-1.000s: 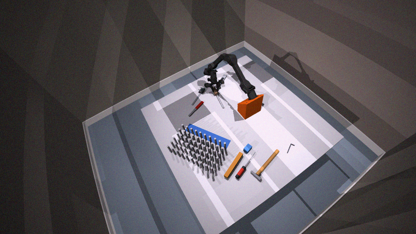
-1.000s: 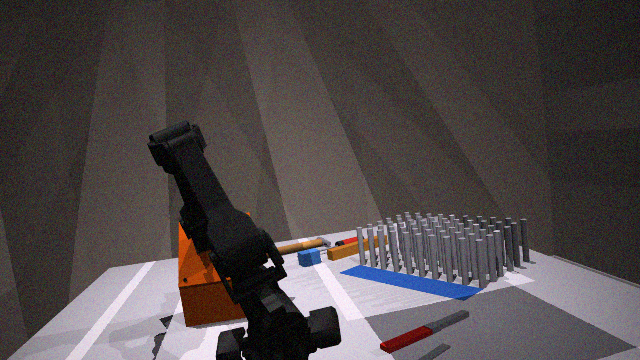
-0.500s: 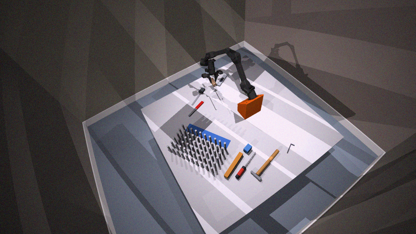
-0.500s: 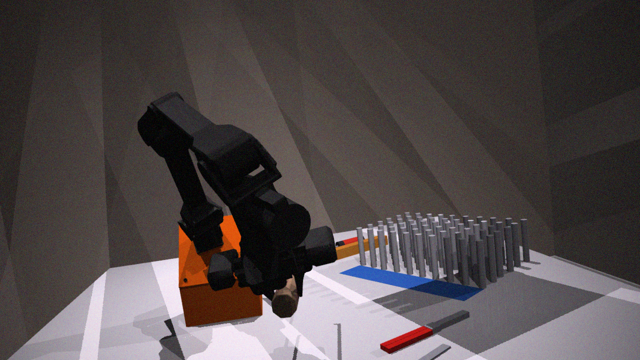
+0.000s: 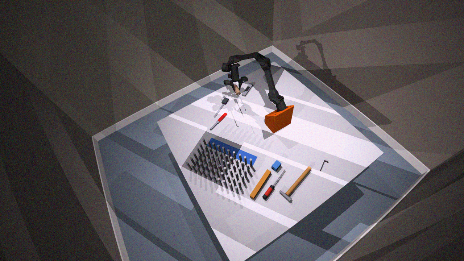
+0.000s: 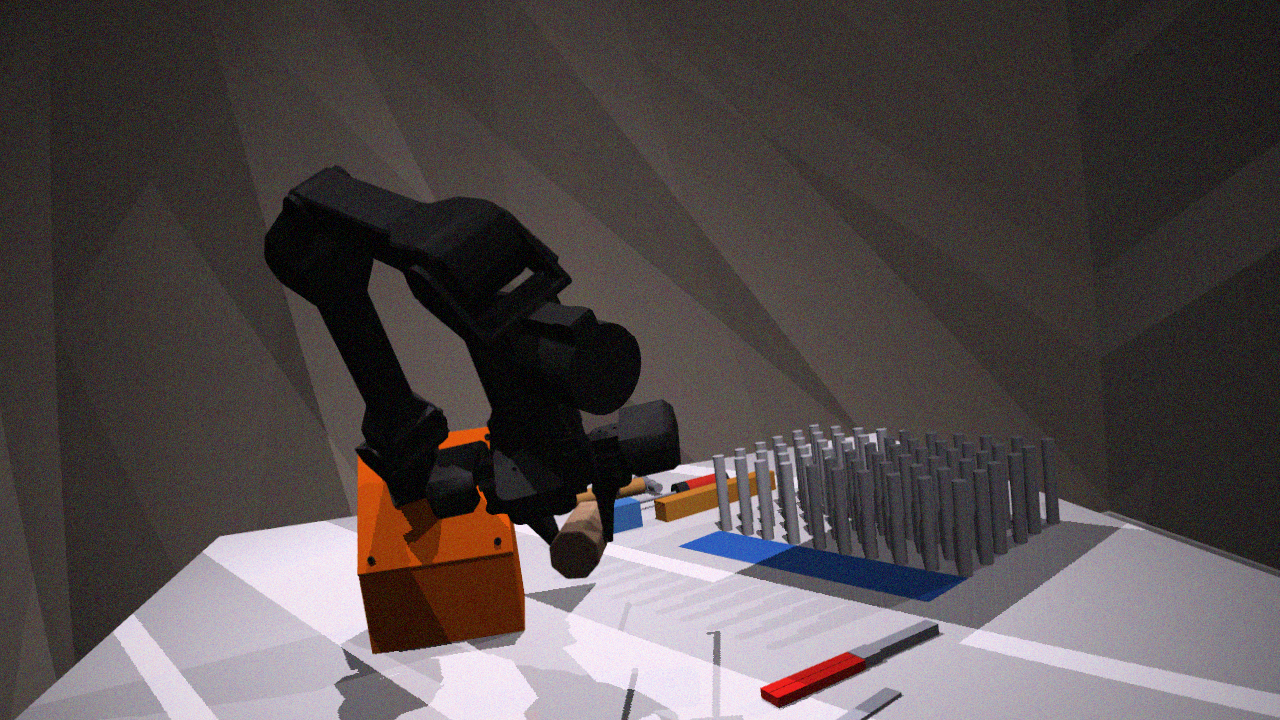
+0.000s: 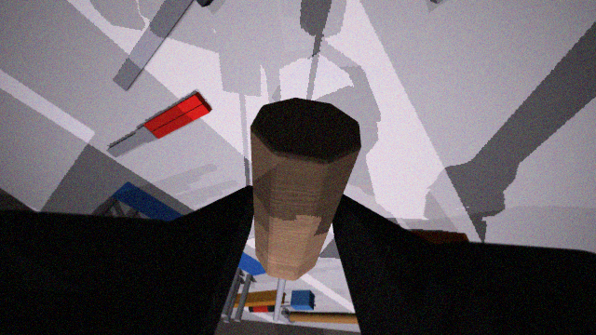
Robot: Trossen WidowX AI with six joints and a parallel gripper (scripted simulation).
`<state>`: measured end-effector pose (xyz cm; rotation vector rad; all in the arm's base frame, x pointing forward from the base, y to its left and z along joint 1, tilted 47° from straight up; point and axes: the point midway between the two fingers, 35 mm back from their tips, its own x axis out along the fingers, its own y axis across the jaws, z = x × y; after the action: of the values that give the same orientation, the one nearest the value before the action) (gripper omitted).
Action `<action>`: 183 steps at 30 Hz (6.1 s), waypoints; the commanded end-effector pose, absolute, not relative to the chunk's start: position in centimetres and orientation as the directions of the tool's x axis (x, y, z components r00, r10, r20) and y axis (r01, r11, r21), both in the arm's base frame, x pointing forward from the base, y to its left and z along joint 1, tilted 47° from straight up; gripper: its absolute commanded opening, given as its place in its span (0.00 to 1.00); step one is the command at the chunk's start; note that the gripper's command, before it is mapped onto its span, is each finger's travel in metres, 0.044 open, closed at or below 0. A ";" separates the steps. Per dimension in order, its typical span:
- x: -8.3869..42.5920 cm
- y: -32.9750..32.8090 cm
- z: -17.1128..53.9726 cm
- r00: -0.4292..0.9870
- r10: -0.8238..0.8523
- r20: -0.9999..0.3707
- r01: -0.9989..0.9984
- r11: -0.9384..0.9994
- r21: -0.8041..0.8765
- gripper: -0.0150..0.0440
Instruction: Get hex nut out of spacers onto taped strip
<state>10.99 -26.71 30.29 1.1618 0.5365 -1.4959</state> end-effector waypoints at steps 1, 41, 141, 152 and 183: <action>12.4 -26.6 29.2 0.094 -0.480 -0.872 0.909 -0.316 0.272 0.25; 26.7 -18.4 17.3 0.188 -0.629 -0.754 0.567 -0.557 0.606 0.25; 29.3 -24.5 2.2 0.271 -0.676 -0.685 0.388 -0.575 0.721 0.25; 30.0 -24.4 1.9 0.271 -0.676 -0.685 0.387 -0.575 0.721 0.25; 32.0 -24.0 1.1 0.272 -0.676 -0.685 0.387 -0.575 0.721 0.25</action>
<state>31.55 -24.08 1.06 1.6290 -0.2681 -1.4749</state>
